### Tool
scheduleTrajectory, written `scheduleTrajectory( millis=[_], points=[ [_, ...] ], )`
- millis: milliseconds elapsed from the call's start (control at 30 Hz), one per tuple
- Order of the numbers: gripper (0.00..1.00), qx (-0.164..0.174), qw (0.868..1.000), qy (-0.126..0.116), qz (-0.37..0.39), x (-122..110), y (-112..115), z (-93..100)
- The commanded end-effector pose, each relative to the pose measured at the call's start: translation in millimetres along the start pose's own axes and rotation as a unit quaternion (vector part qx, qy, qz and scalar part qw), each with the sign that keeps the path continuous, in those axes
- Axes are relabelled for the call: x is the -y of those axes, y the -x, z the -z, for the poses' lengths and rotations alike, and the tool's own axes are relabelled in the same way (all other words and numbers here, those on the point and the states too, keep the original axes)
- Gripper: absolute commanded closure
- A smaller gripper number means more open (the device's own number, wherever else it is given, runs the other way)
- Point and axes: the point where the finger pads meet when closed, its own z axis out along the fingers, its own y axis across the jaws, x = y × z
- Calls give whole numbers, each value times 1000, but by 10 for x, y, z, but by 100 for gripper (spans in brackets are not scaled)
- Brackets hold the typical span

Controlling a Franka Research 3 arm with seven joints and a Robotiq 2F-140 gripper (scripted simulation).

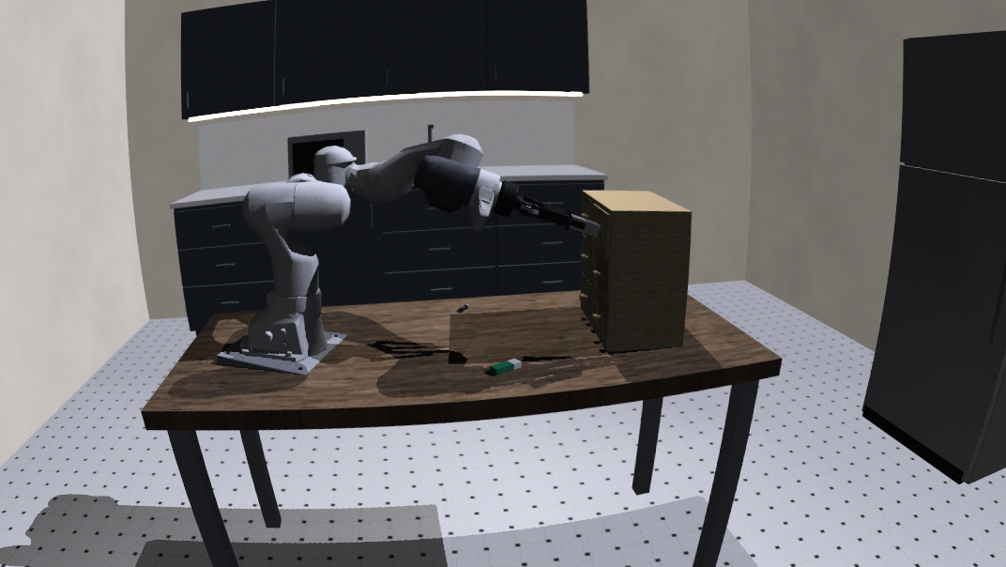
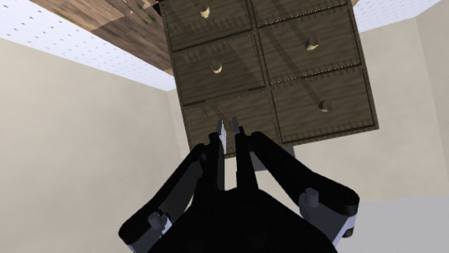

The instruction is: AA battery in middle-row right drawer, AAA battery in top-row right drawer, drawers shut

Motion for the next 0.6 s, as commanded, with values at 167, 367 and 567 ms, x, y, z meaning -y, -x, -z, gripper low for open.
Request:
scheduleTrajectory(
  millis=[167,367,567],
  points=[
    [92,0,1000,1,-1,-3,-38,81],
    [92,0,1000,1,-1,-3,-66,157],
    [92,0,1000,1,-1,-3,-86,212]
  ],
)
